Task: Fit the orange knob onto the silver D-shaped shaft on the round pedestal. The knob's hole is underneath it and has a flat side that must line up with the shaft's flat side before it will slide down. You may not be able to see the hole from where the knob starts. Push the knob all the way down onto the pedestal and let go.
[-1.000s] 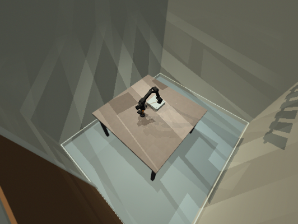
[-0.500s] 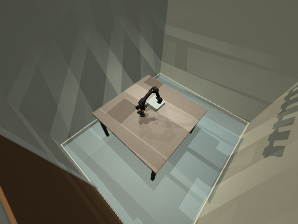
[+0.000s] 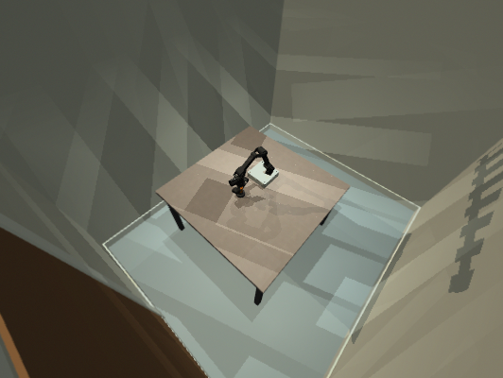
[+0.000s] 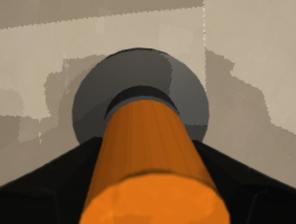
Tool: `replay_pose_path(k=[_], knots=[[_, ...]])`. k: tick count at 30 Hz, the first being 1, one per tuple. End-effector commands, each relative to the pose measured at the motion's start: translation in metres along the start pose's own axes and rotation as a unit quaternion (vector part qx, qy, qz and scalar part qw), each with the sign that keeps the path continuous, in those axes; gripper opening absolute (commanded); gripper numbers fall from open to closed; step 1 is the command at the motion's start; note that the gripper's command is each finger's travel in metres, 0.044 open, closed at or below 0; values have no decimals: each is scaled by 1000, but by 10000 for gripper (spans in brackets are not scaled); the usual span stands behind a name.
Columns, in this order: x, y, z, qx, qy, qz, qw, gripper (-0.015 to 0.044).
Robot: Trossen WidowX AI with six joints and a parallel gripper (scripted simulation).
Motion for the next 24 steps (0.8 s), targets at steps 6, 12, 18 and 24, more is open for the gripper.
replay_pose_path(k=[6,12,18,24], knots=[[0,1,0,0,0,0,1000,26],[0,1,0,0,0,0,1000,184],[0,1,0,0,0,0,1000,341],[0,1,0,0,0,0,1000,440]])
Point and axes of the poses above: the point midway between the two fingers, 35 mm back from their tips, its own y axis back along the fingers, its own x axis across the jaws, z = x × y, the point moved 7 cm from there along y, back along the fingers, and after that the axes turned 8 degrees about y, right-handed, at the moved point
